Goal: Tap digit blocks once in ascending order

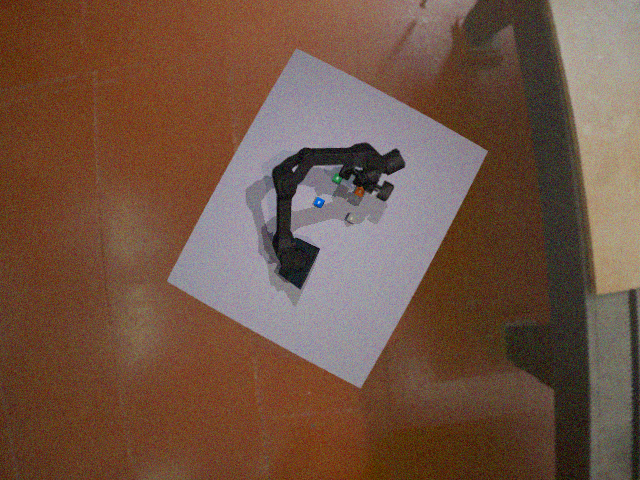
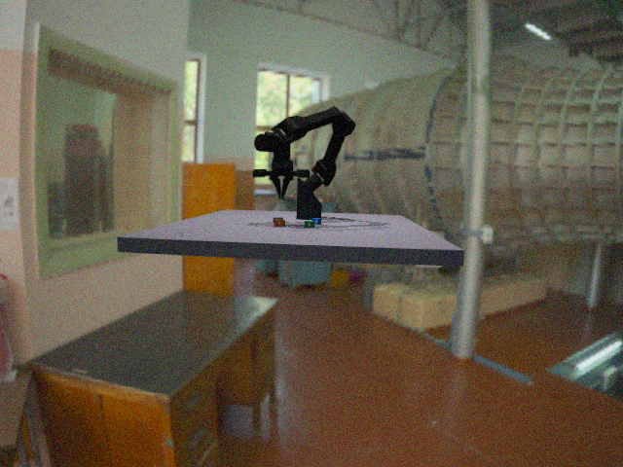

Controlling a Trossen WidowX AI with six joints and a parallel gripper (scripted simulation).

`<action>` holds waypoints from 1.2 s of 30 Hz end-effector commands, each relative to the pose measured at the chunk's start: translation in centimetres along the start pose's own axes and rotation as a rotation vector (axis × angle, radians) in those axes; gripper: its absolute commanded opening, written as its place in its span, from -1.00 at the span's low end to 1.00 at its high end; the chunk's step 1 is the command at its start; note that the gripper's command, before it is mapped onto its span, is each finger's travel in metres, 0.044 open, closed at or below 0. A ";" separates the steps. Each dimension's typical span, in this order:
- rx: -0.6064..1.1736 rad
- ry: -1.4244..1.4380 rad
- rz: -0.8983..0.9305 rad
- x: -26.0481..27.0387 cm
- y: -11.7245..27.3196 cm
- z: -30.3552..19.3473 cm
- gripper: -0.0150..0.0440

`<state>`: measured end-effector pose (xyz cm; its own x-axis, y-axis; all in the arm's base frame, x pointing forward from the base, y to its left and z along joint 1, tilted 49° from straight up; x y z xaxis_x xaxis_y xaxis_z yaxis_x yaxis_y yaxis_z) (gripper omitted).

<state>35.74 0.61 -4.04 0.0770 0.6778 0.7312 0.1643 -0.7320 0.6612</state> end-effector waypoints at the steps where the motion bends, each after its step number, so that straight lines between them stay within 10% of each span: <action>1: -0.023 0.009 -0.007 0.1 3.3 0.0 -0.42; 14: -0.019 0.004 -0.011 -4.2 3.1 -10.1 -0.42; 22: -0.019 0.005 -0.007 -4.2 -4.8 -10.1 -0.42; 36: -0.019 0.005 -0.006 -4.2 -6.2 -10.1 -0.42</action>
<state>24.63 1.25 -9.21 0.0639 0.6854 0.7254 0.1458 -0.7255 0.6727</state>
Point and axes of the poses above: the point midway between the two fingers, 35 mm back from their tips, its own y axis back along the fingers, its own x axis across the jaws, z = x × y, the point moved 2 cm from there along y, back along the fingers, and after that the axes turned 10 degrees about -y, right-handed, at the moved point
